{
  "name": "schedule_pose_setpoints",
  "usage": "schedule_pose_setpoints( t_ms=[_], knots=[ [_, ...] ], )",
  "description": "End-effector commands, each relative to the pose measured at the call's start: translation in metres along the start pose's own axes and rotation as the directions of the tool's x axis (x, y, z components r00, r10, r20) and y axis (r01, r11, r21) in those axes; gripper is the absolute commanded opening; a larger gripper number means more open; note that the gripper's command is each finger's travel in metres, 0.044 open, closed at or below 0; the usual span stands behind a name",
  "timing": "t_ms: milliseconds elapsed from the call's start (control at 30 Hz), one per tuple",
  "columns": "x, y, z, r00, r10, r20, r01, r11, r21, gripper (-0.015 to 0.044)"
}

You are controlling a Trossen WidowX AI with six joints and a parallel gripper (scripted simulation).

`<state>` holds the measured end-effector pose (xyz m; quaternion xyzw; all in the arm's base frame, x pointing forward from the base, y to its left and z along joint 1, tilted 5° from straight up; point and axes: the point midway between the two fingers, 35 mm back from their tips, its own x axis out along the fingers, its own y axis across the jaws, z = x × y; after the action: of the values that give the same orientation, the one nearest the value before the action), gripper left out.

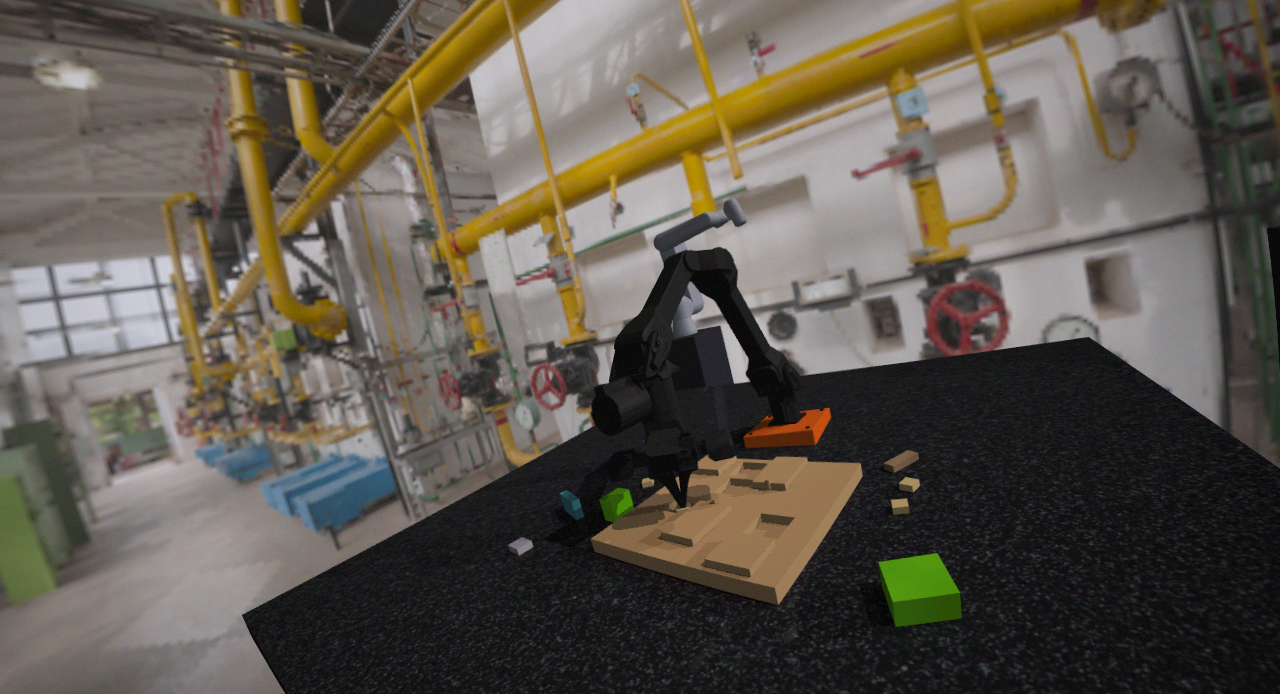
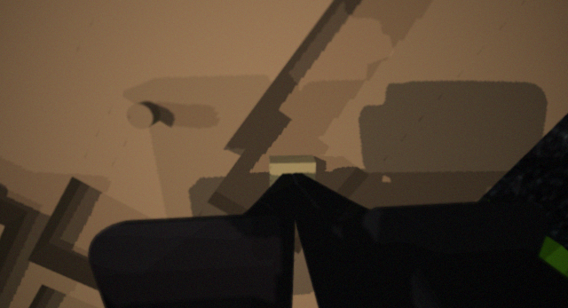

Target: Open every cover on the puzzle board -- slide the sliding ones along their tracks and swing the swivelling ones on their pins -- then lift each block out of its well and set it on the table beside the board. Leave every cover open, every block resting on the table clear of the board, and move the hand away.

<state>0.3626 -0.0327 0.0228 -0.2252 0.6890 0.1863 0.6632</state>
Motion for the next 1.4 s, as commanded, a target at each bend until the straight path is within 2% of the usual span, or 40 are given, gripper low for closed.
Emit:
schedule_pose_setpoints(
  t_ms=[0, 233, 333, 433, 533, 633, 767, 833, 933, 967, 1133, 1367],
  knots=[
    [0.000, 0.000, 0.000, 1.000, 0.000, 0.000, 0.000, 1.000, 0.000, 0.0000],
    [-0.005, 0.000, 0.000, 1.000, 0.002, 0.000, -0.002, 1.000, -0.029, 0.0000],
    [-0.006, 0.000, 0.000, 1.000, 0.003, 0.000, -0.003, 0.985, -0.170, 0.0000],
    [-0.008, 0.000, -0.001, 1.000, 0.003, 0.000, -0.003, 0.910, -0.415, 0.0000],
    [-0.009, 0.000, -0.001, 1.000, 0.004, 0.000, -0.003, 0.751, -0.660, 0.0000],
    [-0.011, 0.000, -0.001, 1.000, 0.005, 0.000, -0.003, 0.529, -0.849, 0.0000],
    [-0.013, 0.000, -0.002, 1.000, 0.006, 0.000, -0.001, 0.166, -0.986, 0.0000],
    [-0.014, 0.000, -0.002, 1.000, 0.006, 0.000, -0.001, 0.039, -0.999, 0.0000],
    [-0.014, 0.000, -0.002, 1.000, 0.006, 0.000, -0.001, 0.023, -1.000, 0.0000],
    [-0.007, 0.001, -0.003, 1.000, 0.009, -0.011, -0.014, 0.539, -0.842, 0.0026],
    [-0.020, 0.000, -0.002, 1.000, 0.008, -0.009, -0.011, 0.430, -0.903, 0.0144],
    [-0.041, 0.000, -0.001, 1.000, 0.007, -0.004, -0.006, 0.238, -0.971, 0.0144]
  ],
)
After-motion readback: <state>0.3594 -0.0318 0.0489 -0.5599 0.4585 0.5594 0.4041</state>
